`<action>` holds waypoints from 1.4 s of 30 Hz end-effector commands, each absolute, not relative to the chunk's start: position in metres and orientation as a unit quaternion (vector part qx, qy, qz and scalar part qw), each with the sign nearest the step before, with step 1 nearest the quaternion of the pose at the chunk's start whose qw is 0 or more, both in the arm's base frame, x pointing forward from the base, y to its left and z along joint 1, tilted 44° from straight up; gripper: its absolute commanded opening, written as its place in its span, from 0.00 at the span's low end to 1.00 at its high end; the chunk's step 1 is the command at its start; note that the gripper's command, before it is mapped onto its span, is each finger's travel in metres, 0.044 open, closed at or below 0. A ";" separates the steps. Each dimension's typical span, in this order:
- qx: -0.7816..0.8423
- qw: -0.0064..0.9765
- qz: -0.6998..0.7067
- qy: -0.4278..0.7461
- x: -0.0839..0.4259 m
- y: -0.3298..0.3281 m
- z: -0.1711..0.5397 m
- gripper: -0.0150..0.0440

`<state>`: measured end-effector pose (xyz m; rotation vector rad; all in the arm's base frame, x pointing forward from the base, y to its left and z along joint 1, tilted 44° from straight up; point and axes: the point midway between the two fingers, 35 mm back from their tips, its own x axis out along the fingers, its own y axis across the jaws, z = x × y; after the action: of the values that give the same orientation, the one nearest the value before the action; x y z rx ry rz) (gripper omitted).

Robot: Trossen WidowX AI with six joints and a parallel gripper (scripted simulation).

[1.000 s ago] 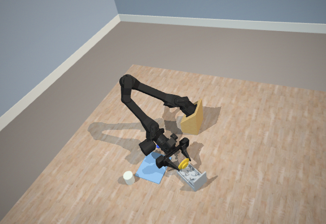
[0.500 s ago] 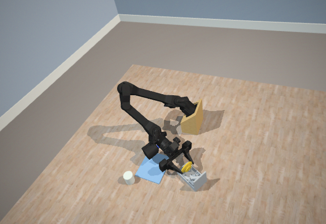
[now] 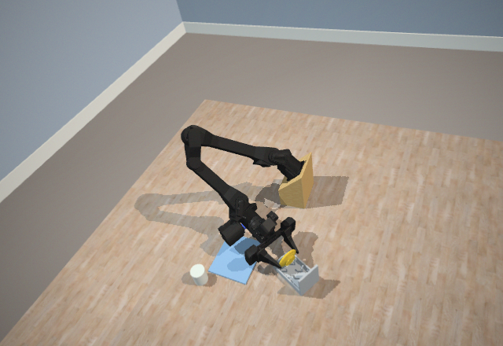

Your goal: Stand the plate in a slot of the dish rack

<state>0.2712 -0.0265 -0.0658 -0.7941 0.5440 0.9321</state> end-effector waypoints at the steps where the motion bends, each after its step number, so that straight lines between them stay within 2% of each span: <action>1: -0.368 0.784 0.432 0.252 0.271 -0.027 -0.066 0.57; 9: -0.368 0.784 0.432 0.252 0.271 -0.027 -0.066 0.92; 10: -0.368 0.784 0.432 0.252 0.271 -0.027 -0.066 0.93; 17: -0.368 0.784 0.432 0.252 0.272 -0.025 -0.064 0.93; 28: -0.366 0.787 0.429 0.252 0.282 0.048 0.017 0.93; 33: -0.363 0.788 0.429 0.253 0.283 0.053 0.023 0.93; 42: -0.302 0.779 0.405 0.372 0.277 0.062 0.015 0.93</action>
<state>0.2790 0.0595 0.0167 -0.6942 0.7119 0.9024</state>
